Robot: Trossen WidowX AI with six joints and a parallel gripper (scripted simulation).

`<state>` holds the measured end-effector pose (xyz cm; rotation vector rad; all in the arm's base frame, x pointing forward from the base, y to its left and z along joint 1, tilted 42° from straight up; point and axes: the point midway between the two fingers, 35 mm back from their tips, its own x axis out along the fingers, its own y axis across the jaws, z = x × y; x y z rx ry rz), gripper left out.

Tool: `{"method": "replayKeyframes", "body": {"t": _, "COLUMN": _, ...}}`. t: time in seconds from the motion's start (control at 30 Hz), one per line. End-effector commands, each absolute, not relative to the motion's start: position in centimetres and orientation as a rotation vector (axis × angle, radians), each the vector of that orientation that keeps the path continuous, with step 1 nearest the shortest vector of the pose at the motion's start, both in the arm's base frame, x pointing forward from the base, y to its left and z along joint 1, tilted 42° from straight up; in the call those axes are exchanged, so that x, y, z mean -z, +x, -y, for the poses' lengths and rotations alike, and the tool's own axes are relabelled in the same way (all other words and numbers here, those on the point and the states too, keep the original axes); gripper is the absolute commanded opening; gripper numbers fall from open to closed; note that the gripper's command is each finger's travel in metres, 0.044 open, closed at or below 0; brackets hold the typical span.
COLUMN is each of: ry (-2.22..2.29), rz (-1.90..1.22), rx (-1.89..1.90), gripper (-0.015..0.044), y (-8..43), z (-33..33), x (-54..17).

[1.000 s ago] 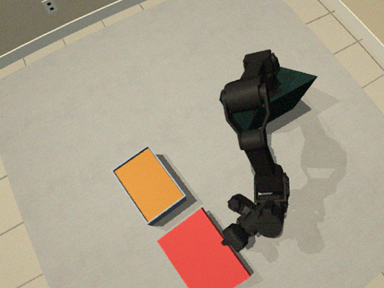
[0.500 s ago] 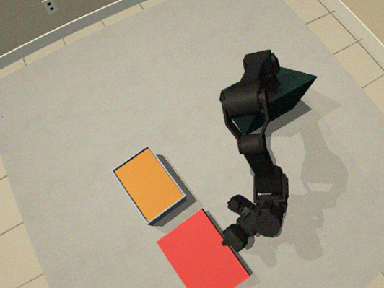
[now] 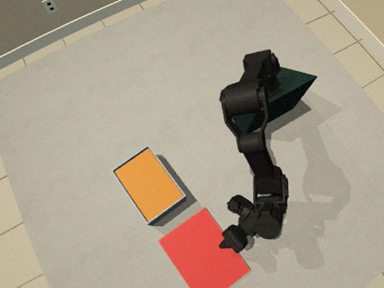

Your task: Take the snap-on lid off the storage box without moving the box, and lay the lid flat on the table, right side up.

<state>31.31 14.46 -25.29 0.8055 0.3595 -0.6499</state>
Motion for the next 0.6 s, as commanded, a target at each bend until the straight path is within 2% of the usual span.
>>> {"method": "replayKeyframes", "body": {"t": 0.0, "ry": 0.806, "rz": -0.360, "rx": 0.654, "gripper": 0.0380, "y": 30.6, "z": -14.3, "x": 25.3}}
{"method": "replayKeyframes", "body": {"t": 0.07, "ry": 0.806, "rz": -0.361, "rx": 0.654, "gripper": 0.0433, "y": 30.2, "z": -14.3, "x": 25.3}}
{"method": "replayKeyframes", "body": {"t": 0.1, "ry": 0.806, "rz": -0.361, "rx": 0.654, "gripper": 0.0440, "y": 30.0, "z": -14.3, "x": 25.3}}
{"method": "replayKeyframes", "body": {"t": 0.57, "ry": 0.807, "rz": -0.364, "rx": 0.655, "gripper": 0.0440, "y": 27.1, "z": -14.3, "x": 25.2}}
